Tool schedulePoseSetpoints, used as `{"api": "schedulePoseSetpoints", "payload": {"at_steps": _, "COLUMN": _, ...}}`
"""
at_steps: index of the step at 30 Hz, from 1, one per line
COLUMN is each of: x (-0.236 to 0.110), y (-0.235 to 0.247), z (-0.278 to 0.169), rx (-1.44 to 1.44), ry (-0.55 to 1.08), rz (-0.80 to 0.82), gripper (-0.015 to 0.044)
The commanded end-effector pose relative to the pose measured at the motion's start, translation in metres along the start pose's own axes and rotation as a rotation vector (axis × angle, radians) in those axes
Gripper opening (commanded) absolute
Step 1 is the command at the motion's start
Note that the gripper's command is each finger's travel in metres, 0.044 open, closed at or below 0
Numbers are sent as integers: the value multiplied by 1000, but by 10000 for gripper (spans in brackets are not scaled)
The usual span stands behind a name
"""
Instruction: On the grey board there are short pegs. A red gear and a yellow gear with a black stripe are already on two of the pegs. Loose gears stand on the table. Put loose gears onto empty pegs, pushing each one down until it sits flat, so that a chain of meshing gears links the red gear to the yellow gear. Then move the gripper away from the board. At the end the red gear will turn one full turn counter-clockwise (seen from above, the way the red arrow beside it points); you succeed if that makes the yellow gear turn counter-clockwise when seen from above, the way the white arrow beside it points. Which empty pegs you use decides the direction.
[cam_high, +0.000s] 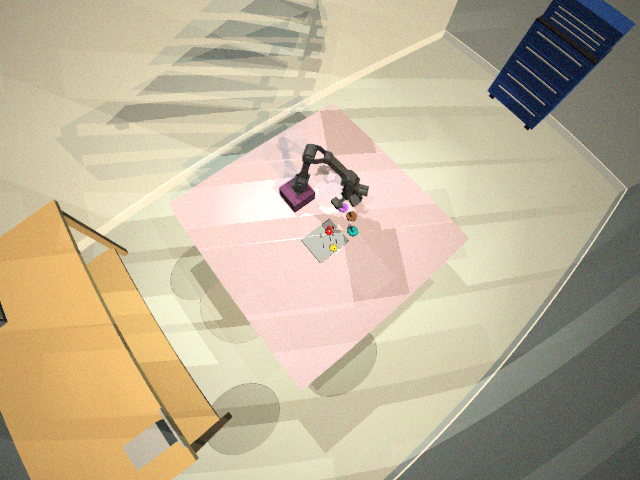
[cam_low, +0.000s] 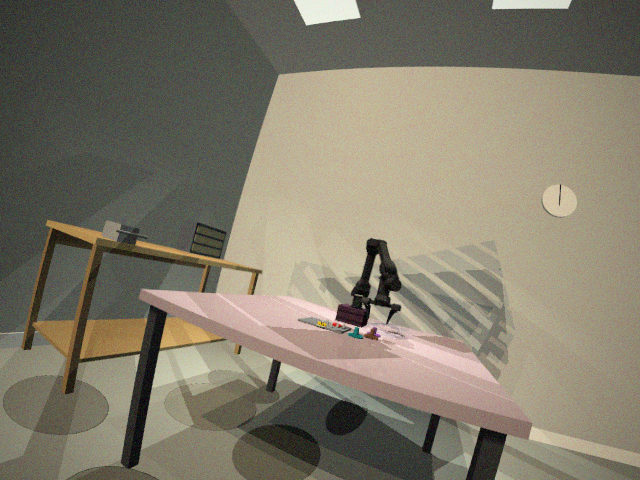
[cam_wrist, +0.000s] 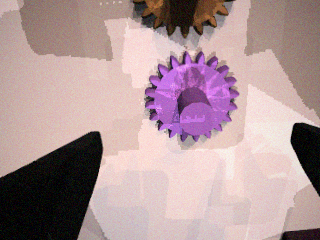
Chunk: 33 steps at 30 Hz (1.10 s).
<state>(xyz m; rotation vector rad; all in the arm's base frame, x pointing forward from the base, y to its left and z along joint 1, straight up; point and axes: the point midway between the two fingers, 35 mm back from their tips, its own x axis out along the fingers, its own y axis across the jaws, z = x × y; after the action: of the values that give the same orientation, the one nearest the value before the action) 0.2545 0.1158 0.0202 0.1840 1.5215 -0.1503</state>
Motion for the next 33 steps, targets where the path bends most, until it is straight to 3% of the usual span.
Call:
{"api": "schedulePoseSetpoints", "payload": {"at_steps": 1, "x": 11, "y": -2, "z": -3, "rx": 4, "ry": 13, "rz": -9, "gripper": 440}}
{"api": "schedulePoseSetpoints", "payload": {"at_steps": 23, "x": 39, "y": -3, "z": -3, "rx": 4, "ry": 13, "rz": -9, "gripper": 440}}
{"api": "schedulePoseSetpoints", "payload": {"at_steps": 33, "x": 39, "y": -3, "z": -3, "rx": 4, "ry": 13, "rz": -9, "gripper": 177}}
